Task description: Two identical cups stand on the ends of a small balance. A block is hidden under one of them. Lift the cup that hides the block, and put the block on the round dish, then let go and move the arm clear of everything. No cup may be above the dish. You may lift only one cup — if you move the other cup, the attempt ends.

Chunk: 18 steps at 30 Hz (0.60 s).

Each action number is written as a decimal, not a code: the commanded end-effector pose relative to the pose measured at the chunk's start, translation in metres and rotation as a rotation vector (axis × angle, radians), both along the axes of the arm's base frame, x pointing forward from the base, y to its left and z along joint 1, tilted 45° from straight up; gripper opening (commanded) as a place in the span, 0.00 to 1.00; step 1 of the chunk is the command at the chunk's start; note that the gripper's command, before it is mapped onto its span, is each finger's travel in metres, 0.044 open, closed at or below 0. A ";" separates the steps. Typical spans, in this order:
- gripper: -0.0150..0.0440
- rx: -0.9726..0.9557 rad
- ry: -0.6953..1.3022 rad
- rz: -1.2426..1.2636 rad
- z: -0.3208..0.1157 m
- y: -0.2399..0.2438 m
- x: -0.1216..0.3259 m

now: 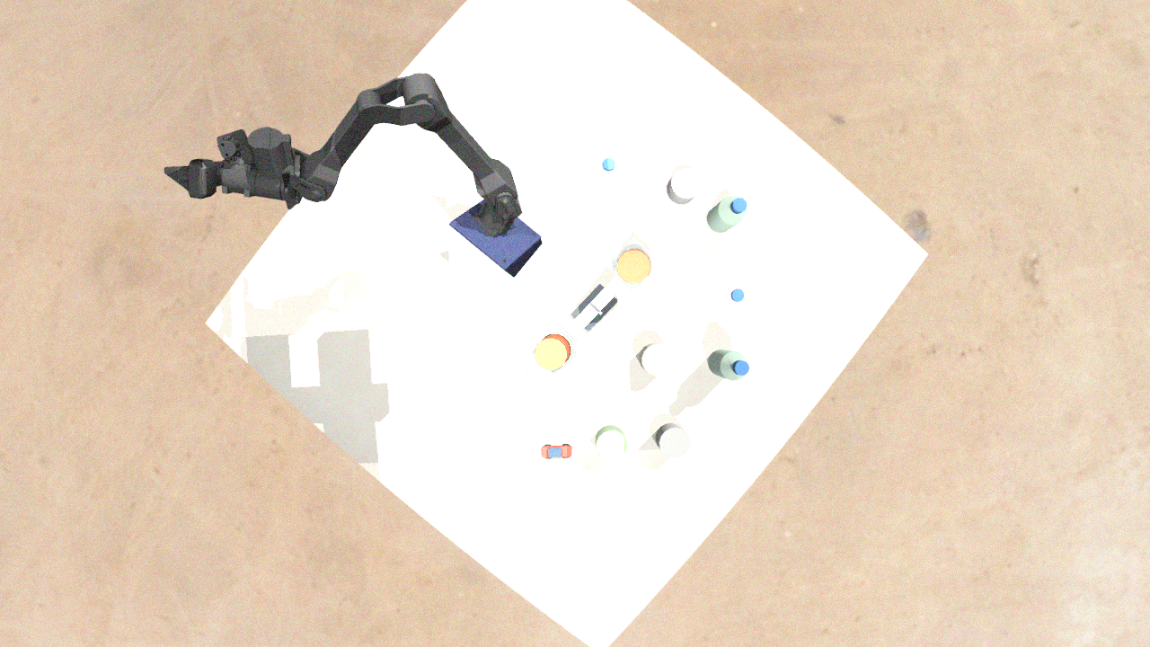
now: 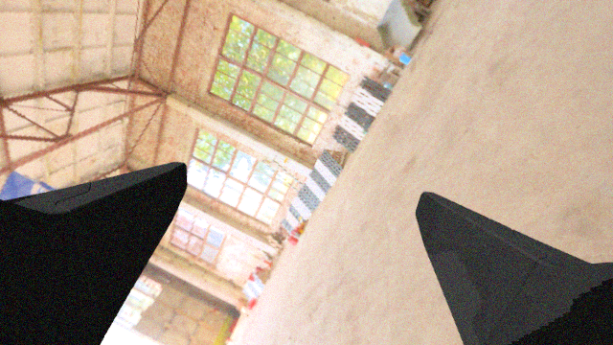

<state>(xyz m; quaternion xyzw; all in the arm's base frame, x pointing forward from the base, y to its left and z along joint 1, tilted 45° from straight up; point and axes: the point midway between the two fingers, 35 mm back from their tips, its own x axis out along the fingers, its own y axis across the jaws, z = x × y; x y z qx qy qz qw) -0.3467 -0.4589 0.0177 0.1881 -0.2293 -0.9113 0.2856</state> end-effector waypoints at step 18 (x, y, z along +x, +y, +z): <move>1.00 0.451 0.002 0.578 -0.015 -0.036 0.158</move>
